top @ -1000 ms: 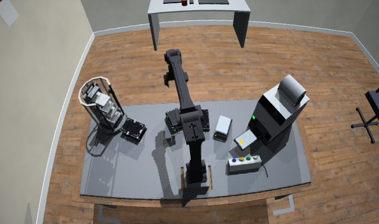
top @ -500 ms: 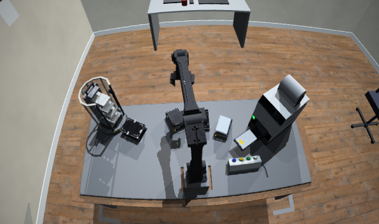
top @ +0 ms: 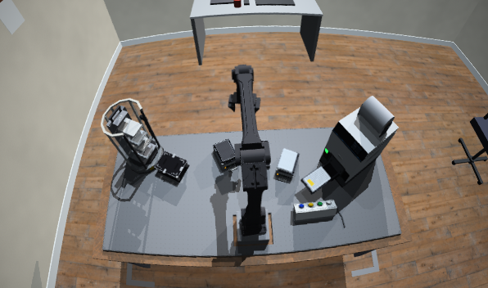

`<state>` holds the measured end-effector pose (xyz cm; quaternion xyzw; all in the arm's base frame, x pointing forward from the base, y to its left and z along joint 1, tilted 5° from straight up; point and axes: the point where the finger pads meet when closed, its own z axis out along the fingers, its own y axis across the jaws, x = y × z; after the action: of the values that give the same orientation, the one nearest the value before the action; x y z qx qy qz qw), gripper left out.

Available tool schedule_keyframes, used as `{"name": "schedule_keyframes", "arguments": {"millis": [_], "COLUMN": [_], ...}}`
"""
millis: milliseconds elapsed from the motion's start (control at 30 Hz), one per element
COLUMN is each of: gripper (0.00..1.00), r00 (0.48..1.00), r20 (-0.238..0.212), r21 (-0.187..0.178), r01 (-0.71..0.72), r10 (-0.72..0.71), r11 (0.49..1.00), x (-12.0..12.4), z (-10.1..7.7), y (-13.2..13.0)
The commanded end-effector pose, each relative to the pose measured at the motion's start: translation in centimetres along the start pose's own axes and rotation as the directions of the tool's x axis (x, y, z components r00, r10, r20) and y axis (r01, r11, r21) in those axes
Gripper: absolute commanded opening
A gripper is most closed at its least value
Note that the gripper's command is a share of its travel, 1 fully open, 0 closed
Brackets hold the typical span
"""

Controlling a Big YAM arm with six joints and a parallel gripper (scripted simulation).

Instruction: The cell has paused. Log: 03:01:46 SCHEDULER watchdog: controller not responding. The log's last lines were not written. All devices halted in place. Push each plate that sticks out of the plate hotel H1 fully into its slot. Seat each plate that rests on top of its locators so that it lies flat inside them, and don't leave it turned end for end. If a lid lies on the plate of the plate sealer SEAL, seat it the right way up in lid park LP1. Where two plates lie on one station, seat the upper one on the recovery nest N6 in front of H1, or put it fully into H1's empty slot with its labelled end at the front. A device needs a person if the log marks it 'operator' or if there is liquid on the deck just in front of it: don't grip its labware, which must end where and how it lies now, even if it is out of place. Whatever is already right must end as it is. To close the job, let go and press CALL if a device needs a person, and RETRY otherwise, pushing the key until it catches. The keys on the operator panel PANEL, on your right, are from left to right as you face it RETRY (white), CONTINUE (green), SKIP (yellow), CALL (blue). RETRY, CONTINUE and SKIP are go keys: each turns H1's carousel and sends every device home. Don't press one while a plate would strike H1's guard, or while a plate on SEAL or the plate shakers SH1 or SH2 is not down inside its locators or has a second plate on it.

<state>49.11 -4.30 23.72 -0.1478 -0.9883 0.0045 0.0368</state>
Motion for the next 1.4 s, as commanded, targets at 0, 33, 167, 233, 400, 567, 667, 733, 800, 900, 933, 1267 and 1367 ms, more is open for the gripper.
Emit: {"name": "schedule_keyframes", "arguments": {"millis": [0,33,167,233,400,567,667,733,800,900,933,1267,1367], "gripper": [1.00,1.00,1.00,1.00,1.00,1.00,1.00,1.00,1.00,1.00,1.00,1.00,1.00], "r00": [0.999,0.999,1.000,1.000,0.999,0.999,1.000,1.000,0.999,0.999,0.998,0.934,0.934], "r20": [0.034,0.034,0.026,0.024,0.034,0.034,0.020,0.022,0.033,0.034,0.033,0.032,0.032], "r21": [-0.006,-0.006,-0.004,-0.003,-0.004,-0.002,0.000,0.000,0.000,0.000,-0.003,-0.007,-0.008], "r01": [0.005,0.005,0.005,0.005,0.005,0.004,0.004,0.004,0.004,0.004,-0.051,-0.355,-0.355], "r10": [-0.005,-0.005,-0.005,-0.005,-0.004,-0.004,-0.004,-0.004,-0.004,-0.004,0.051,0.355,0.355], "r11": [1.000,1.000,1.000,1.000,1.000,1.000,1.000,1.000,1.000,1.000,0.999,0.935,0.935], "x": [0.0,0.0,0.0,0.0,0.2,0.3,0.2,0.2,0.4,0.5,0.6,2.0,2.4], "z": [-0.8,-0.8,-0.5,-0.3,-0.8,-0.8,-0.2,-0.3,-0.8,-0.8,-0.8,-0.7,-0.7], "y": [-1.9,-2.3,-3.6,-4.2,-5.2,-6.9,-7.9,-8.6,-9.2,-9.6,-9.9,-13.0,-13.9]}}
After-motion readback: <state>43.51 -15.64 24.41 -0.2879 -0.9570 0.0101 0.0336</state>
